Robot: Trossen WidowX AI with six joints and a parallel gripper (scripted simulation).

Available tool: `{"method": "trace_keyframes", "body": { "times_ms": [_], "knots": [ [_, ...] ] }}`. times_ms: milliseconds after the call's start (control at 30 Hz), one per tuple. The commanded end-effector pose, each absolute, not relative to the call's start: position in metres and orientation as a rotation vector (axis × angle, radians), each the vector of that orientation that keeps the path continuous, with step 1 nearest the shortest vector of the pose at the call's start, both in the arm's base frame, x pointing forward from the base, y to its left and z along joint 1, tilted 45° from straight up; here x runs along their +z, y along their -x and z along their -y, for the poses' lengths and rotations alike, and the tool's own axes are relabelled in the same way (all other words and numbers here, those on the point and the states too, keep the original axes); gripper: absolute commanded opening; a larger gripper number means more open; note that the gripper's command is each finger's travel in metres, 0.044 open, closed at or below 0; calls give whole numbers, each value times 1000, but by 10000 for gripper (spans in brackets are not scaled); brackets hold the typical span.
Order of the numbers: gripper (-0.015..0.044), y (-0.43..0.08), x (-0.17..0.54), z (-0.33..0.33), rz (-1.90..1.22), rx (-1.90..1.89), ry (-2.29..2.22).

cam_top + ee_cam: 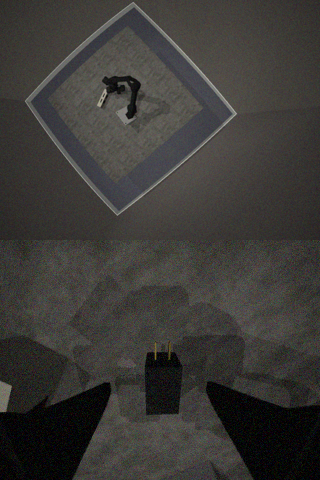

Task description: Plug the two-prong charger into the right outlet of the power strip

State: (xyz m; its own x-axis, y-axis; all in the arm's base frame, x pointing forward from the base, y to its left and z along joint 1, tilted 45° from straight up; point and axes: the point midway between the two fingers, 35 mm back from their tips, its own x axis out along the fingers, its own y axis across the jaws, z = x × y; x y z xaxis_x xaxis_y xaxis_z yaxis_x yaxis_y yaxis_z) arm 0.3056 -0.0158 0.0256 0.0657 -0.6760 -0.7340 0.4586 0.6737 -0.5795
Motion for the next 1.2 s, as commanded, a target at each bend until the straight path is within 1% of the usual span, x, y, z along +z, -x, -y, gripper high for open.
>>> {"method": "trace_keyframes", "body": {
  "times_ms": [0, 433, 833, 1033, 1133, 1167],
  "knots": [
    [440, -304, 19, 22, -1243, -868, 226],
    [440, -305, 9, 33, -1242, -869, 227],
    [125, -307, 11, 31, -1236, -869, 216],
    [85, -307, 11, 31, -1236, -869, 216],
    [6, -307, 14, 28, -1237, -868, 217],
    [0, -306, 16, 26, -1238, -868, 217]
  ]
}}
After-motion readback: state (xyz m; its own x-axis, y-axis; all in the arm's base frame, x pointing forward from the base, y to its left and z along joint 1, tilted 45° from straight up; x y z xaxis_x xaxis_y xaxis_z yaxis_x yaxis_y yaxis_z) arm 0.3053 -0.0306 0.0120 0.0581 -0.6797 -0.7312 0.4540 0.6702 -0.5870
